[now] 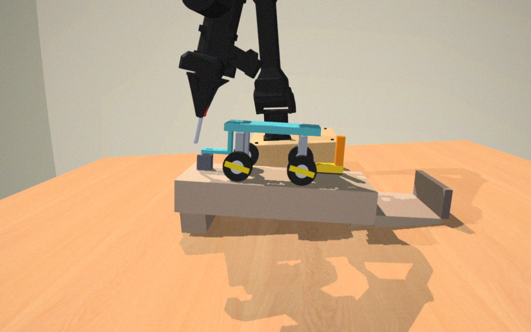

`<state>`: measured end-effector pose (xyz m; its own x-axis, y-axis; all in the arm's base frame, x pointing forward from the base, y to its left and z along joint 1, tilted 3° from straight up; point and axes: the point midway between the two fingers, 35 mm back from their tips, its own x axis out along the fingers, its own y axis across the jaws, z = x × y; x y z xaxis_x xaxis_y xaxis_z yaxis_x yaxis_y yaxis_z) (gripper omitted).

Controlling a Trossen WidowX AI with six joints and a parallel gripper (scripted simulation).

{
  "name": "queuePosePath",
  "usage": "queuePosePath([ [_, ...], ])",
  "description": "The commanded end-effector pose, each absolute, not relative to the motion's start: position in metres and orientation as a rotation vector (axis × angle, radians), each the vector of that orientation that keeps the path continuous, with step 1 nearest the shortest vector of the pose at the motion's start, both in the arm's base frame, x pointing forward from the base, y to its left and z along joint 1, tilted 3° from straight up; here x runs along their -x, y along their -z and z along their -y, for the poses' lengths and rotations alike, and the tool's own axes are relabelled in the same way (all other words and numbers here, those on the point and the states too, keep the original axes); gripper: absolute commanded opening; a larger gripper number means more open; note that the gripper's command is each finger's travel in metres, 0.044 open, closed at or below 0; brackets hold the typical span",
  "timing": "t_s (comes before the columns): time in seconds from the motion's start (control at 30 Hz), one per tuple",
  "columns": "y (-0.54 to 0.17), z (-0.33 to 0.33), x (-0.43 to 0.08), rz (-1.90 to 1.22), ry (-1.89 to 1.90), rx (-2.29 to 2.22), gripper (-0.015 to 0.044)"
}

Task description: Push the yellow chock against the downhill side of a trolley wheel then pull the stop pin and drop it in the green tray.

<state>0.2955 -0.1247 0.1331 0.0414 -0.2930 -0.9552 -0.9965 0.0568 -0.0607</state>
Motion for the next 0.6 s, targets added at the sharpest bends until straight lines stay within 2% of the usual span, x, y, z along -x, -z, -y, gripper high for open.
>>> queuePosePath([
  [0.0,-0.137,0.132,-0.298,-1.404,-0.959,1.402,0.0],
  [0.27,-0.139,0.138,-0.299,-1.405,-0.959,1.403,0.0],
  [0.57,-0.135,0.136,-0.271,-1.406,-0.961,1.402,0.0],
])
